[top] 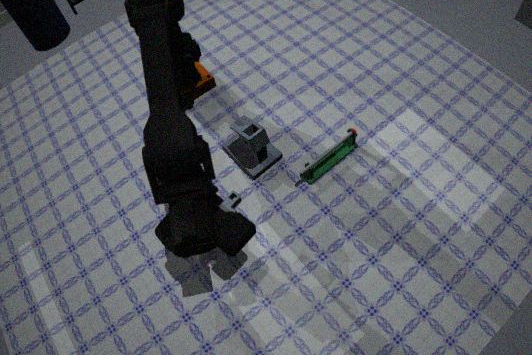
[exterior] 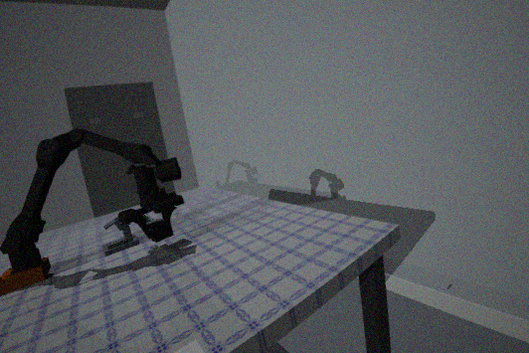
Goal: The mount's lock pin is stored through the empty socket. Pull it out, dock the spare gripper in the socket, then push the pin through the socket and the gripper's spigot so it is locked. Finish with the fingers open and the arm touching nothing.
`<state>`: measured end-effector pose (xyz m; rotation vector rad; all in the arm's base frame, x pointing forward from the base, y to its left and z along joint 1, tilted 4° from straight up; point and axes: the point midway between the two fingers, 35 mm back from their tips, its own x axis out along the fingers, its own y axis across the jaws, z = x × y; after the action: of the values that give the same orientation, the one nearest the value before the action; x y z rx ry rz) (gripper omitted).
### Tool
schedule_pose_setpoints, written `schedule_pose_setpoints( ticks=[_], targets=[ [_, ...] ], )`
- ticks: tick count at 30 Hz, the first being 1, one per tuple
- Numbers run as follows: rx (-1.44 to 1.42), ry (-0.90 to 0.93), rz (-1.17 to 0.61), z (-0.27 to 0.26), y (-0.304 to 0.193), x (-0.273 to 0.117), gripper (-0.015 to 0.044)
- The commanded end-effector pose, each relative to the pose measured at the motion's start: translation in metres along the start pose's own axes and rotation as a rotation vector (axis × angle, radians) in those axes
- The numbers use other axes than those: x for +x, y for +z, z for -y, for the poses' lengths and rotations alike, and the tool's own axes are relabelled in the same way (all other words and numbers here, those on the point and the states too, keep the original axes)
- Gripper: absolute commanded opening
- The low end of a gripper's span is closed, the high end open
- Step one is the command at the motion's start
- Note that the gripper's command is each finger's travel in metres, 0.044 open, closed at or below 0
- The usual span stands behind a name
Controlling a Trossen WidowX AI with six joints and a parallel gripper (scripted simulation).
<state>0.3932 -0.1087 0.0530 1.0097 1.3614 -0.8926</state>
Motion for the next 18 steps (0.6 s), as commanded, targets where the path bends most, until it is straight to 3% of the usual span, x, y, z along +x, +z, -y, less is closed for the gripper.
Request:
schedule_pose_setpoints(
  ticks=[1, 18],
  targets=[
    [-0.003, 0.006, 0.007, -0.0003, 0.0003, -0.0082, 0.0000],
    [0.376, 0.002, 0.001, 0.0021, -0.0050, -0.0028, 0.0000]
  ],
)
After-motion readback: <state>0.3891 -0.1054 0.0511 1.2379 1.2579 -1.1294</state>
